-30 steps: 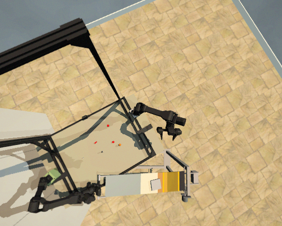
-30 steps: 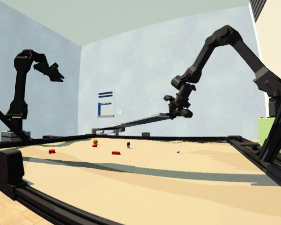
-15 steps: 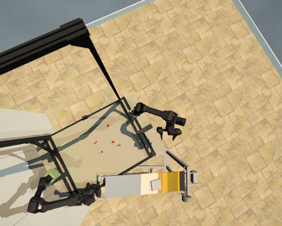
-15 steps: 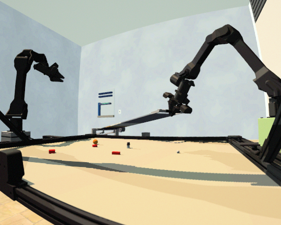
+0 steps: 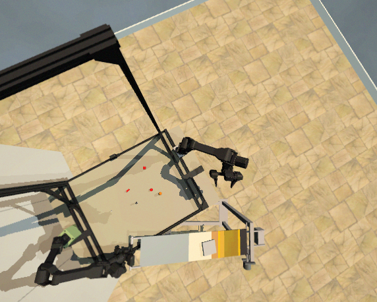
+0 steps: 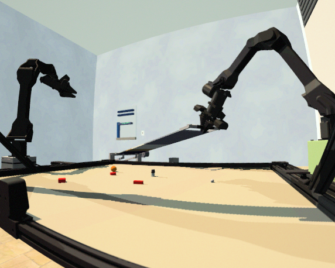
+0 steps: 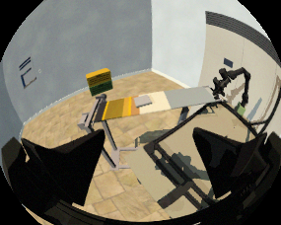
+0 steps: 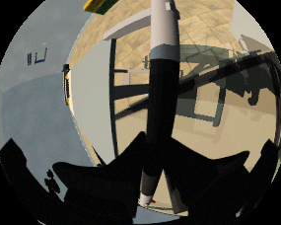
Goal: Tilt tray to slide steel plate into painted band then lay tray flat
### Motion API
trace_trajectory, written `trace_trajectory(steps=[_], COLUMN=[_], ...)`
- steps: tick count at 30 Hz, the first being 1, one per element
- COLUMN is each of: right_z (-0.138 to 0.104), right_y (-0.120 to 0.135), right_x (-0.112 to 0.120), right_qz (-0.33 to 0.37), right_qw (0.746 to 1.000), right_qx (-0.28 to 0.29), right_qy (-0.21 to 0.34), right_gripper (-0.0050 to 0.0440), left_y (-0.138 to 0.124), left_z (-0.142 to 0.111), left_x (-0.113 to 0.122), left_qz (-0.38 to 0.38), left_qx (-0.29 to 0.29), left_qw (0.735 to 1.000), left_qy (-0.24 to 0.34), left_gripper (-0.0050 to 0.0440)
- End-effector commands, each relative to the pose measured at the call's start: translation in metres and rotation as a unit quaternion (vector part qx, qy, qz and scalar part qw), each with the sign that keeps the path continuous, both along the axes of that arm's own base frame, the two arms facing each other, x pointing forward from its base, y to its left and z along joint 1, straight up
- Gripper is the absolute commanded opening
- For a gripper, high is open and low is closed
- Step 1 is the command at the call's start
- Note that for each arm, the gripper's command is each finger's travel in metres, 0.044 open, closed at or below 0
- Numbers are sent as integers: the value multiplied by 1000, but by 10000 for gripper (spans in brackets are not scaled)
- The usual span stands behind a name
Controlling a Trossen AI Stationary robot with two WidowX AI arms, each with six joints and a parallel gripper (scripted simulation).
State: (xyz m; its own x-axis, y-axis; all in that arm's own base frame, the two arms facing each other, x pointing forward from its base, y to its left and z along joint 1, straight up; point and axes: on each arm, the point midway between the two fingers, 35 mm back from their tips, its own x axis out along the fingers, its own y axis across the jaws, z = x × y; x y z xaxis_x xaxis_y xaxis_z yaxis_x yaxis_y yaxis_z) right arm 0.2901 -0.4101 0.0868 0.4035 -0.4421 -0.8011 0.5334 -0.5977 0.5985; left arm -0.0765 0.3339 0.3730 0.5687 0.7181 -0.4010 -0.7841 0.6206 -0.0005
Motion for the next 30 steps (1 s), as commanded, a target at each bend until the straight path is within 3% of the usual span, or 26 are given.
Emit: trace_trajectory(steps=[1,30], right_z=[48,68], right_y=[-12,-15], right_x=[9,12], right_qz=[-1,-1], right_qw=[998,996], right_qx=[-49,-69], right_qy=[-41,-58], right_gripper=[0,0], left_y=[0,0], left_z=[1,1], left_x=[0,0], left_qz=[0,0], left_qx=[1,1], left_qw=[1000,1000], left_qy=[-1,-1], left_gripper=[440,440])
